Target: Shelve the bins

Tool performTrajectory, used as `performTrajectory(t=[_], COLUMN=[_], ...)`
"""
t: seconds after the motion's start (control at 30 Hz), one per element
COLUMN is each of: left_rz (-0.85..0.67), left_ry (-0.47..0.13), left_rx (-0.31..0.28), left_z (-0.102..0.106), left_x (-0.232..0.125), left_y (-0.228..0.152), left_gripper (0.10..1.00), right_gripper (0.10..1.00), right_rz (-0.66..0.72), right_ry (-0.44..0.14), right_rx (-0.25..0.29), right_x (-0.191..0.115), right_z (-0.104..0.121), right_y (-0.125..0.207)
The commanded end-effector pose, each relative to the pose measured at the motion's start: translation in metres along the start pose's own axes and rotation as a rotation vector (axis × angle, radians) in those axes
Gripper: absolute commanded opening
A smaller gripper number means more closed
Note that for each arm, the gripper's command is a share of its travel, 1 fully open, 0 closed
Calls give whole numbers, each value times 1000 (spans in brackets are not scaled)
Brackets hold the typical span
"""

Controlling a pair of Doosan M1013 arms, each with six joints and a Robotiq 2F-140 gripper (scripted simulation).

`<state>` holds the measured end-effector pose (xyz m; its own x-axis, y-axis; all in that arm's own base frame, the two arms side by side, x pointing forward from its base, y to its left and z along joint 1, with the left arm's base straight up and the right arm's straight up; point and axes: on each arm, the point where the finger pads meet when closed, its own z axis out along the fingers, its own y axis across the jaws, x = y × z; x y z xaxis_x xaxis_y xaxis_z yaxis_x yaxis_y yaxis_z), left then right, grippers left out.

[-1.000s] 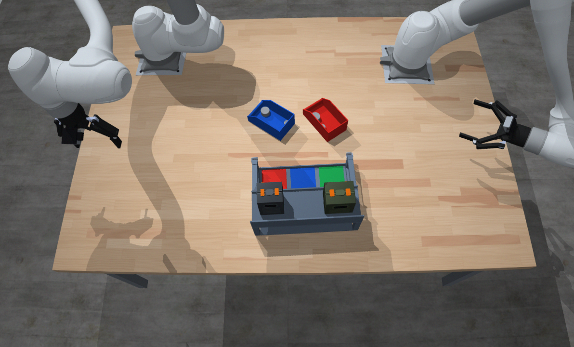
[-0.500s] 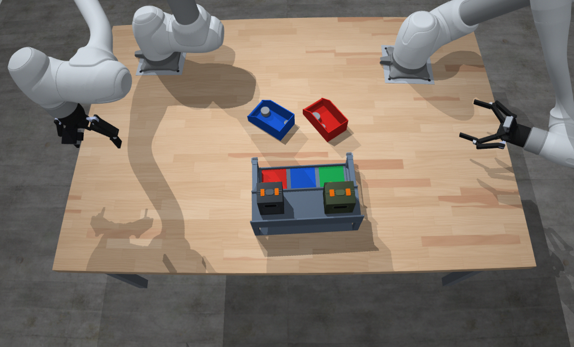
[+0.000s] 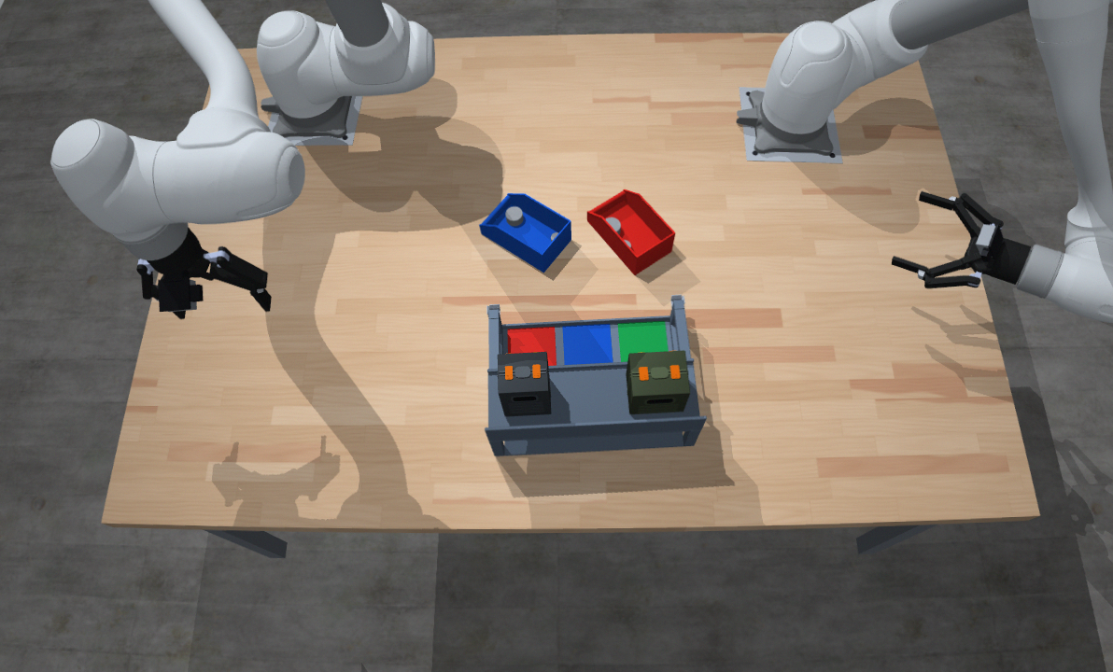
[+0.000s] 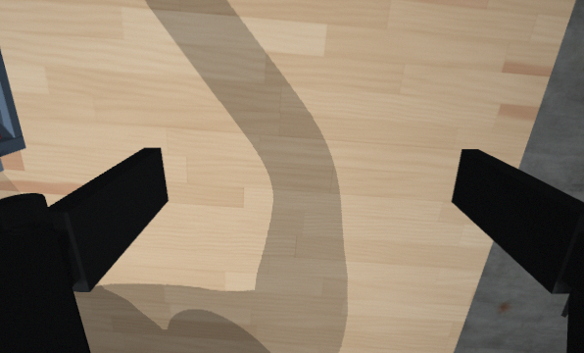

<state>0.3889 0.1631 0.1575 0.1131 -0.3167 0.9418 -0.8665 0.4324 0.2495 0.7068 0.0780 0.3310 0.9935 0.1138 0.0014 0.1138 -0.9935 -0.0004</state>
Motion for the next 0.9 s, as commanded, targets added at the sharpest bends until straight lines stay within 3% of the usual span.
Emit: performTrajectory(t=[0.0,0.3,0.37,0.4,0.87], left_rz=[-2,-26,-26,-26,-64], left_ry=[-1,-4,-4,-4,-9], left_rx=[1,7,7,7,18], left_z=[0,-2,-2,-2,-4], left_x=[0,-1,-1,-1,-4], left_y=[0,4,4,4,9], left_gripper=[1000,1000,1000,1000,1000], right_gripper=[1000,1000,1000,1000,1000], right_rz=[-45,-152,-152,-184,-335], right_ry=[0,0,0,0,0], right_rx=[0,0,0,0,0], right_x=[26,74,74,86,126], right_z=[-3,-5,-5,-5,3], right_y=[-31,-115,-115,-143,-282])
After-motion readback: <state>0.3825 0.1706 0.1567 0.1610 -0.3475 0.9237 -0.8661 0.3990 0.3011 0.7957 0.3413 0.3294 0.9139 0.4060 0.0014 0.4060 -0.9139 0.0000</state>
